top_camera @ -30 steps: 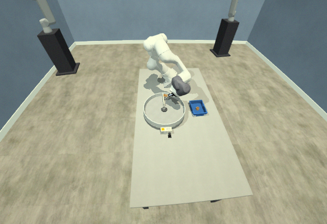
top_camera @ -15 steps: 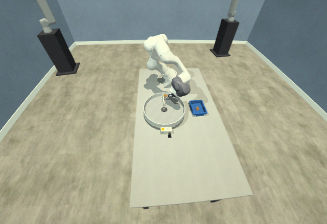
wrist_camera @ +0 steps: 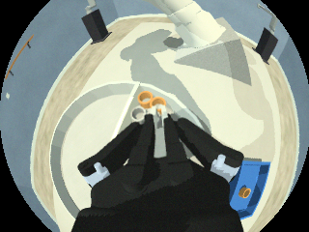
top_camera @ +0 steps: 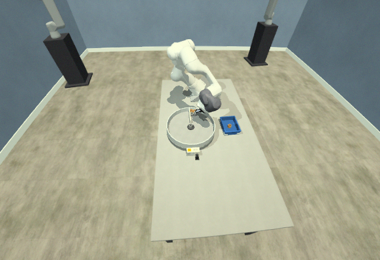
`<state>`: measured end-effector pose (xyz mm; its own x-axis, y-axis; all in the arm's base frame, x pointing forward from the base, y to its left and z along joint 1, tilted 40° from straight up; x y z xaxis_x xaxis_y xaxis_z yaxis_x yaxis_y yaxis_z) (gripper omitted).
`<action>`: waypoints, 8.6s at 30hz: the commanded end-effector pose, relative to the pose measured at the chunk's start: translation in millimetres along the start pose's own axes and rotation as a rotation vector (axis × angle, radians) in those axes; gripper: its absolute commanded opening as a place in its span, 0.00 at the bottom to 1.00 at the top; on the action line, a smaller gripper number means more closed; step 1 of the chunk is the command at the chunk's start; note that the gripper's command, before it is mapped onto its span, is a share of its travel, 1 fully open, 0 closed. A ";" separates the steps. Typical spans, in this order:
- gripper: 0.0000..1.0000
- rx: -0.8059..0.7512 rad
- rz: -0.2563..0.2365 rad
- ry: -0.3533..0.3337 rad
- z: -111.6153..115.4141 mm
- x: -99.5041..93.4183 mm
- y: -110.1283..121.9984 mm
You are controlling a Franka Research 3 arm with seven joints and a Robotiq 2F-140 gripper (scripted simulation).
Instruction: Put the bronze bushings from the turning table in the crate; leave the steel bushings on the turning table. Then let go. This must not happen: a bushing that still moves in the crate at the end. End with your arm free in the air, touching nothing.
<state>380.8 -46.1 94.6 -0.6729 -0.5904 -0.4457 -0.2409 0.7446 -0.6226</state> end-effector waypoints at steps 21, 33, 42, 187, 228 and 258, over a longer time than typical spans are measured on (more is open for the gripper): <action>0.00 -0.009 -0.004 -0.002 0.8 1.1 0.1; 0.00 -0.009 -0.004 -0.002 0.8 1.1 0.1; 0.00 -0.009 -0.004 -0.002 0.8 1.1 0.1; 0.00 -0.009 -0.004 -0.002 44.1 -131.4 -107.0; 0.00 -0.009 -0.004 -0.002 44.9 -132.2 -105.0; 0.00 -0.009 -0.004 -0.002 44.9 -132.2 -102.8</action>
<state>526.6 -60.2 189.0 -0.6683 -0.5945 -0.4472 -0.2459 0.7439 -0.6214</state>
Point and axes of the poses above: the point where the finger pads meet when closed, its own x axis out along the fingers, its own y axis across the jaws, z = x × y, the point moved 8 cm from there along -x, back along the fingers
